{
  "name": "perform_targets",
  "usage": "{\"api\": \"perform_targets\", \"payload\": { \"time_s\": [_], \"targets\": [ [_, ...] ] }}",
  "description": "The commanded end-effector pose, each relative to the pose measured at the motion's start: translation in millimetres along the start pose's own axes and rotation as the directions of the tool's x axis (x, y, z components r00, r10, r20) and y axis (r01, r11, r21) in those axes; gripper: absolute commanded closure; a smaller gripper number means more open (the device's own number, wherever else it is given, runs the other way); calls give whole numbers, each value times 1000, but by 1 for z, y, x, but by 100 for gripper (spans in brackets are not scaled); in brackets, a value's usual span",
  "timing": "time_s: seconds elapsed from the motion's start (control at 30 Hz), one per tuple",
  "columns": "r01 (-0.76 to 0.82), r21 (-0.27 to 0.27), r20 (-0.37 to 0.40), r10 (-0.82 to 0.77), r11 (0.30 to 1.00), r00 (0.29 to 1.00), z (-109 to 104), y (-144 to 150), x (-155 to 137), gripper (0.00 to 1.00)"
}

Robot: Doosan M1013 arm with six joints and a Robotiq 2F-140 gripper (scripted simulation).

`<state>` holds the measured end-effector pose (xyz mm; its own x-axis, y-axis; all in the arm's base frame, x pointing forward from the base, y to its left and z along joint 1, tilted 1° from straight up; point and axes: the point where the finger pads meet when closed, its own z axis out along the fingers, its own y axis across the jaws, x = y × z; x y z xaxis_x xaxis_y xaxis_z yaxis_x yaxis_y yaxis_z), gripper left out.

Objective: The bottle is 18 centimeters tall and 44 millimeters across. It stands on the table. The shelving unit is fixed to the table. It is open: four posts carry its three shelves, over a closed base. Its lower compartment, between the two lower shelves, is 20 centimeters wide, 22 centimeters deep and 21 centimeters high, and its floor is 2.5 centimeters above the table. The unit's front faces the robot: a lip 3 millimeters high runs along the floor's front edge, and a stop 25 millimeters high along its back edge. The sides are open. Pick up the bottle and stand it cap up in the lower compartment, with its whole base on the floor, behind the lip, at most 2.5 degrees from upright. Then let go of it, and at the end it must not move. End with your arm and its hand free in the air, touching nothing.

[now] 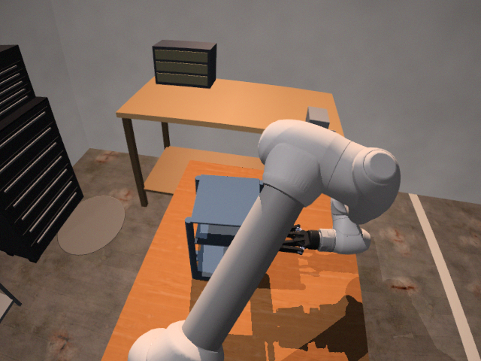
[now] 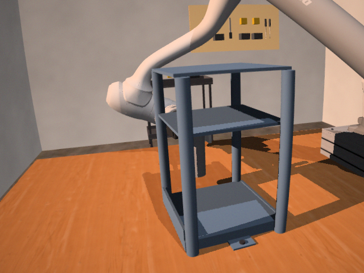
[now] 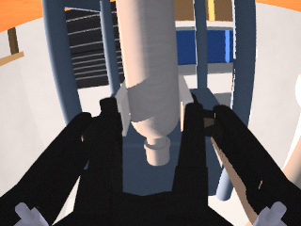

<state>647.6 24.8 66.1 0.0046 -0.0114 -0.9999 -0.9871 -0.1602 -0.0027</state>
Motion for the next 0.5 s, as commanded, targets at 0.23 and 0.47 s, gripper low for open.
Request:
{"api": "perform_targets", "payload": {
  "time_s": [0.23,0.47],
  "targets": [
    [5,7,-4,-5,1000,1000,30,-1,1,100],
    [5,7,-4,-5,1000,1000,50,-1,1,100]
  ]
}}
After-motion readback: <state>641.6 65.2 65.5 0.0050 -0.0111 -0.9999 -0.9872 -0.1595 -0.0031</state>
